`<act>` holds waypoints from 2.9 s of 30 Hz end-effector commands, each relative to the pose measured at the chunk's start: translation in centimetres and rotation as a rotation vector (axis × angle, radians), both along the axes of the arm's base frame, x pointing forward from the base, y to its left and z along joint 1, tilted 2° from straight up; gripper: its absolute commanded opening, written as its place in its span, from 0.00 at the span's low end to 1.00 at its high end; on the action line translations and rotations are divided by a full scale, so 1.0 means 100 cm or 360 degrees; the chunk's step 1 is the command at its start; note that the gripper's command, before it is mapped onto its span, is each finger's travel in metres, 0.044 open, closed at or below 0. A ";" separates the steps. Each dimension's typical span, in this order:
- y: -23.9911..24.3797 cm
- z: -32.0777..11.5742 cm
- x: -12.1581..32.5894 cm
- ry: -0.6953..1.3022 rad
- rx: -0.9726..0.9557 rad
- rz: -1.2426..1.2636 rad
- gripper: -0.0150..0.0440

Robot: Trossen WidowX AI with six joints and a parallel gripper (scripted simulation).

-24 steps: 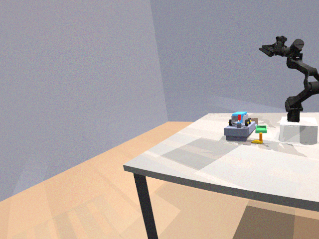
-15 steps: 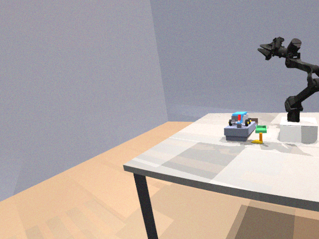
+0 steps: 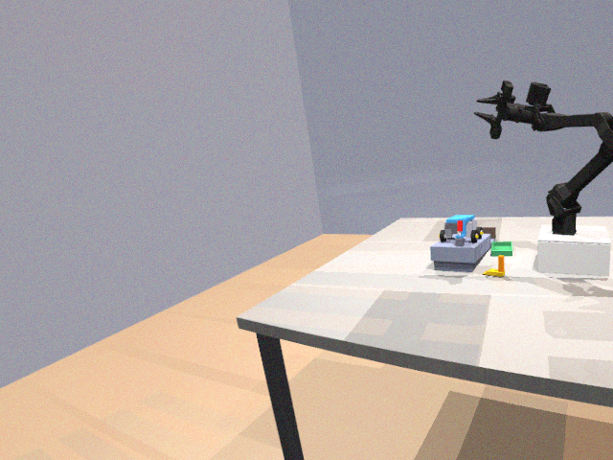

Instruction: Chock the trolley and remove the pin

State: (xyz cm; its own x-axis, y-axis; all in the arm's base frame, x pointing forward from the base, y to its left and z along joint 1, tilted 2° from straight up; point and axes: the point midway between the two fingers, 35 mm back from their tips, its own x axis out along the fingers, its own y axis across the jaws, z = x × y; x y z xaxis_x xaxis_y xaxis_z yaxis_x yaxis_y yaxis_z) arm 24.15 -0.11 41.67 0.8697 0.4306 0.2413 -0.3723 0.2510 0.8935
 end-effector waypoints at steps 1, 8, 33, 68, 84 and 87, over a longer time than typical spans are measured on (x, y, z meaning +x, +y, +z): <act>0.005 -0.018 0.023 0.0234 0.0243 0.0072 0.58; 0.027 -0.064 0.056 0.0688 0.0578 0.0159 0.58; 0.154 -0.269 0.038 0.2434 0.0803 -0.0200 0.58; 0.170 -0.399 -0.076 0.2977 0.0005 -0.1055 0.58; 0.169 -0.420 -0.077 0.2977 0.0005 -0.1055 0.58; 0.169 -0.425 -0.077 0.2977 0.0005 -0.1055 0.58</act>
